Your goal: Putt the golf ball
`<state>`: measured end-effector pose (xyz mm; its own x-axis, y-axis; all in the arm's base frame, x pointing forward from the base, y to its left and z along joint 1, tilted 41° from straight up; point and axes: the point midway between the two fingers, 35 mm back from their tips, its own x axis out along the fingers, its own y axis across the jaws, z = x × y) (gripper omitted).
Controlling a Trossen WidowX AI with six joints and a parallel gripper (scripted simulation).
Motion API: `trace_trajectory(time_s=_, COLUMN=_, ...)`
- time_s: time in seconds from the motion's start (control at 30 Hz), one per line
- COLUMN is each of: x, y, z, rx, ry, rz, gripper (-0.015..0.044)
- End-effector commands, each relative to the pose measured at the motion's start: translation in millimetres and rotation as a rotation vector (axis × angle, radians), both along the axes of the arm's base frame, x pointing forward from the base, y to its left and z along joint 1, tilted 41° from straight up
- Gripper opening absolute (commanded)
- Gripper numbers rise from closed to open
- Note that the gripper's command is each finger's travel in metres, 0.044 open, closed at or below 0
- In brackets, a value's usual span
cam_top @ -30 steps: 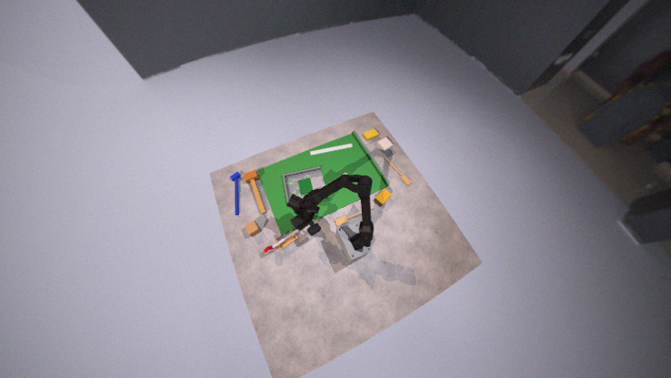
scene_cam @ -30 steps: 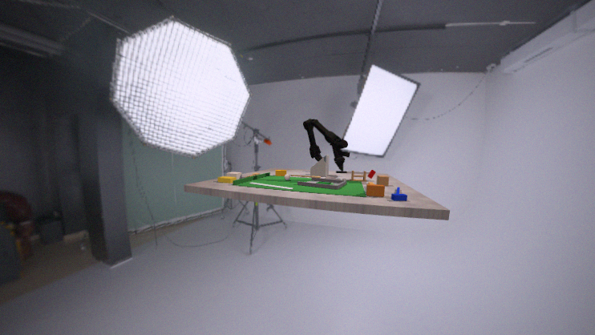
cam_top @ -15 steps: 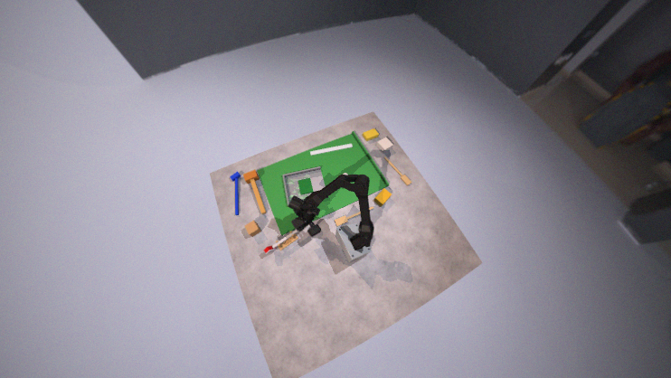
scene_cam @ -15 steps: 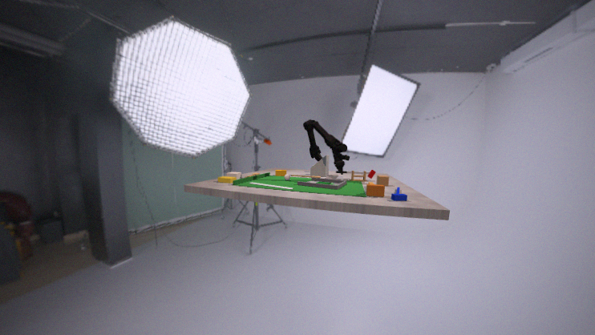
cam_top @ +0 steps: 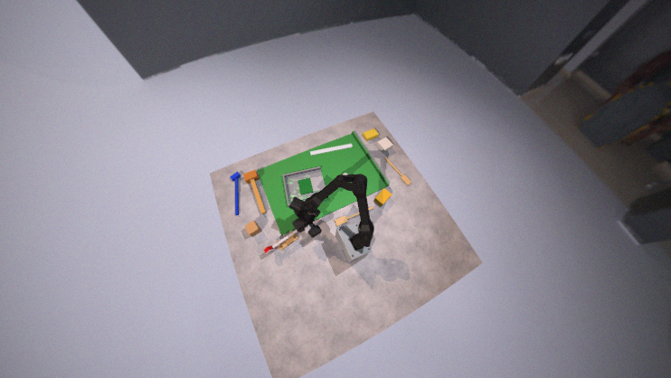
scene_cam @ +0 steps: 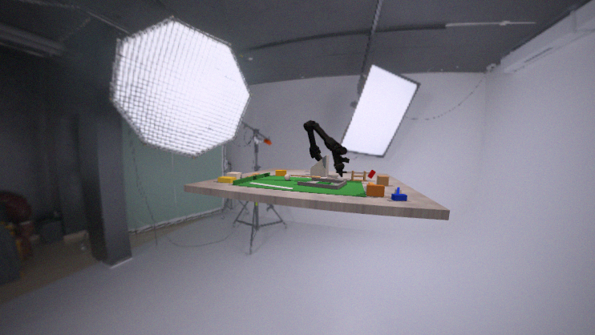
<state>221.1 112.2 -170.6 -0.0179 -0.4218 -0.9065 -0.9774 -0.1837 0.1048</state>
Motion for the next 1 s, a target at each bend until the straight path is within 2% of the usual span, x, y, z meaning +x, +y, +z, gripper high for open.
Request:
trace_trajectory(time_s=0.0, x=0, y=1, z=0, rx=0.001, ry=-0.001, rz=0.000, gripper=0.0361)
trace_trajectory(time_s=0.43, x=0, y=1, z=0, rx=0.001, ry=-0.001, rz=0.000, gripper=0.0020)
trace_trajectory(time_s=0.53, x=0, y=1, z=0, rx=0.001, ry=-0.001, rz=0.000, gripper=0.0000)
trace_trajectory(time_s=0.73, x=1, y=6, z=6, rx=0.002, ry=-0.001, rz=0.000, gripper=0.0000)
trace_trajectory(time_s=0.97, x=2, y=42, z=45, rx=0.006, ry=0.000, rz=0.001, gripper=0.0000)
